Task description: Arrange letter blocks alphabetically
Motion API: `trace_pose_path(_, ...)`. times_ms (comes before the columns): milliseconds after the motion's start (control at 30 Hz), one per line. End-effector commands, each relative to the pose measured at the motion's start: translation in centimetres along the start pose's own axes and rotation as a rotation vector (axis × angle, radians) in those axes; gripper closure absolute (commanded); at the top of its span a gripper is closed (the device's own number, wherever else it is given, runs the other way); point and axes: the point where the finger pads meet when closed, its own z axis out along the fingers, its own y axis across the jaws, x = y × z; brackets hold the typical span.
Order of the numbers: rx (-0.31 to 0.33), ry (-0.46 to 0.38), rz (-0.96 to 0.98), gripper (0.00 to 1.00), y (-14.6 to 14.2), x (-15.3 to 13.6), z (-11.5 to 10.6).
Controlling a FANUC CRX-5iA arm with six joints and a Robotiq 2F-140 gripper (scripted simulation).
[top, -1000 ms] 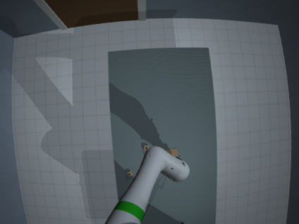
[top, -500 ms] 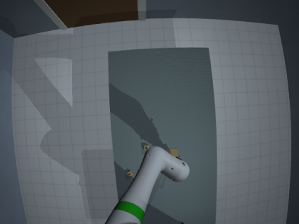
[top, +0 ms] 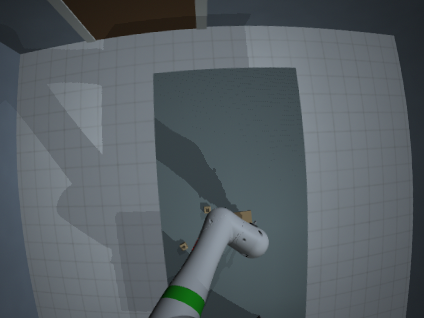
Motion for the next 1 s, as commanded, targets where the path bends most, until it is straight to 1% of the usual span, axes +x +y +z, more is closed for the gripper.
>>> trace_pose_path(0,0.000,0.000,0.000,0.84,0.0,0.0,0.0)
trace_pose_path(300,0.000,0.000,0.000,0.84,0.0,0.0,-0.2)
trace_pose_path(367,0.000,0.000,0.000,0.84,0.0,0.0,-0.6)
trace_pose_path(467,0.000,0.000,0.000,0.84,0.0,0.0,-2.0)
trace_pose_path(533,0.000,0.000,0.000,0.84,0.0,0.0,-2.0)
trace_pose_path(833,0.000,0.000,0.000,0.84,0.0,0.0,-8.4)
trace_pose_path(967,0.000,0.000,0.000,0.84,0.0,0.0,-9.8)
